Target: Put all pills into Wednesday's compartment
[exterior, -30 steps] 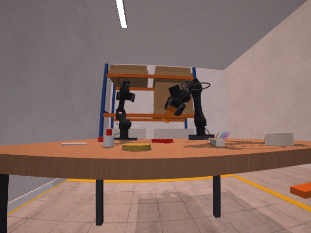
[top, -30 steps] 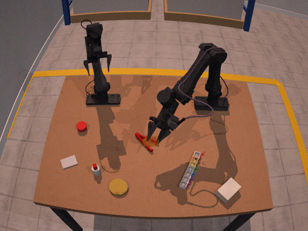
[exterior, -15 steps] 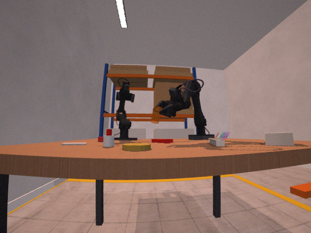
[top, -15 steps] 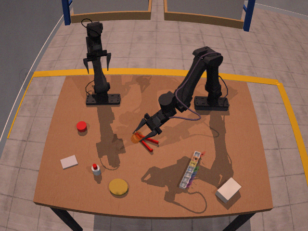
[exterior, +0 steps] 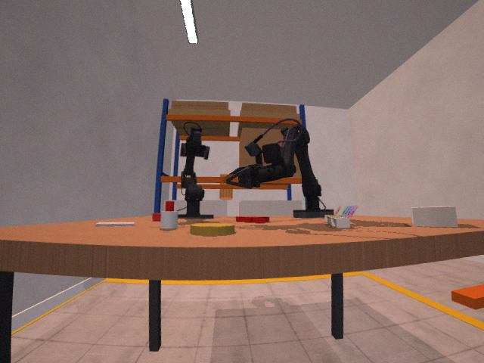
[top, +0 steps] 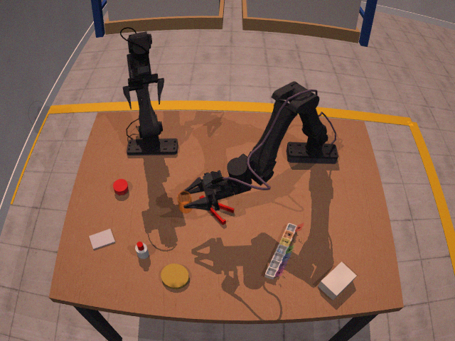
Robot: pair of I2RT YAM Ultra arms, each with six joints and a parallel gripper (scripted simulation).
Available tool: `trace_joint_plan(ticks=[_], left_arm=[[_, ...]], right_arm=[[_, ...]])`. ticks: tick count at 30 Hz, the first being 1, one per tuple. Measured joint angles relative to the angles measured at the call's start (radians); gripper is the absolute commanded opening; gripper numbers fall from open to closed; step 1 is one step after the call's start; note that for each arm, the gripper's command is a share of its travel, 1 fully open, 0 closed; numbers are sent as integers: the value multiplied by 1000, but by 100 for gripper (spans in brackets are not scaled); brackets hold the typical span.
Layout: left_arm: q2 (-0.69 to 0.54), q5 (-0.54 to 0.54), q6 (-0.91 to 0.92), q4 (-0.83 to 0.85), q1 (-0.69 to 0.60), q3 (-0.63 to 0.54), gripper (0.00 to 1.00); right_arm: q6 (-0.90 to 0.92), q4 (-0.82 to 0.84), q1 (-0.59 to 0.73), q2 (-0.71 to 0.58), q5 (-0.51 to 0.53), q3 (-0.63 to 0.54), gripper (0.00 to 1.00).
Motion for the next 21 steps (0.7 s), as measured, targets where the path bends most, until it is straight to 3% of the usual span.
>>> trace_joint_plan(ticks=[11,21], left_arm=[[174,274,209,-81,7,292,36],[209,342,289,-167,7,395,36]], right_arm=[[0,0,0,0,0,0,100],[0,0,0,0,0,0,100]])
